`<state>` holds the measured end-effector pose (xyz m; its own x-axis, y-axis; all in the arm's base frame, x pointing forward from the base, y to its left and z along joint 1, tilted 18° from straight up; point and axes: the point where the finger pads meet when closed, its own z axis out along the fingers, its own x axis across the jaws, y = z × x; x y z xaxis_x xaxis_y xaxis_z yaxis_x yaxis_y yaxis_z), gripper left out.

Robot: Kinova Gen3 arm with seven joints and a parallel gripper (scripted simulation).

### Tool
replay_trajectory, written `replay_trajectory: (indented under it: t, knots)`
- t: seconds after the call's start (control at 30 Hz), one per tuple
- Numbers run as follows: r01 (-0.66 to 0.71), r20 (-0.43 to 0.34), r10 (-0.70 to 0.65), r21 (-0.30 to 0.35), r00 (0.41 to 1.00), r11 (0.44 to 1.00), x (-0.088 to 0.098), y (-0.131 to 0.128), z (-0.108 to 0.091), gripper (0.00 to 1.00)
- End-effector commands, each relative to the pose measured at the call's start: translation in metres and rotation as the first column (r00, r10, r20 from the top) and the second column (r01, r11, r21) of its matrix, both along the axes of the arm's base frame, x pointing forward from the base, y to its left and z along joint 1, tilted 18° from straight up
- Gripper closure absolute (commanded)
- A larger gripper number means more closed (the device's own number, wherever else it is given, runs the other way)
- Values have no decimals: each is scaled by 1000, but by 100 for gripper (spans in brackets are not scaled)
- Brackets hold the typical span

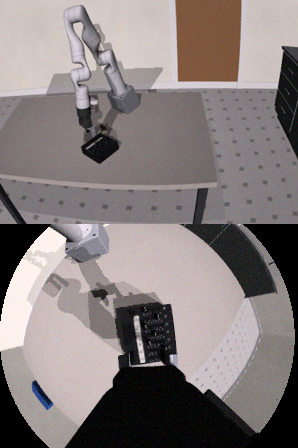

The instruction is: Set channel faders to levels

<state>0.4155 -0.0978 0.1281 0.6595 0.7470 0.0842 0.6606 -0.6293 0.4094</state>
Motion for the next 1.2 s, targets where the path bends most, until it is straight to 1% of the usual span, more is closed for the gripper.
replay_trajectory:
  t: [0.0, 0.07, 0.17, 0.23, 0.33, 0.47, 0.6, 0.7, 0.93, 1.17]
  knots:
    - [103, 22, -103, 29, 994, 994, 1, 4, 10, 0]
    - [203, 24, -206, 69, 978, 977, -3, 7, 13, 0]
    - [337, 19, -342, 125, 940, 933, -8, 12, 17, 0]
    - [337, 19, -342, 125, 940, 933, -8, 12, 17, 0]
    - [446, 7, -454, 174, 891, 878, -12, 17, 20, 0]
    - [554, -15, -565, 225, 825, 802, -16, 24, 24, 0]
    - [624, -37, -638, 259, 769, 737, -18, 29, 26, 0]
    - [656, -49, -671, 276, 740, 703, -20, 32, 28, 0]
    - [681, -59, -697, 288, 715, 673, -21, 35, 29, 0]
    - [685, -61, -701, 290, 710, 669, -21, 35, 29, 0]
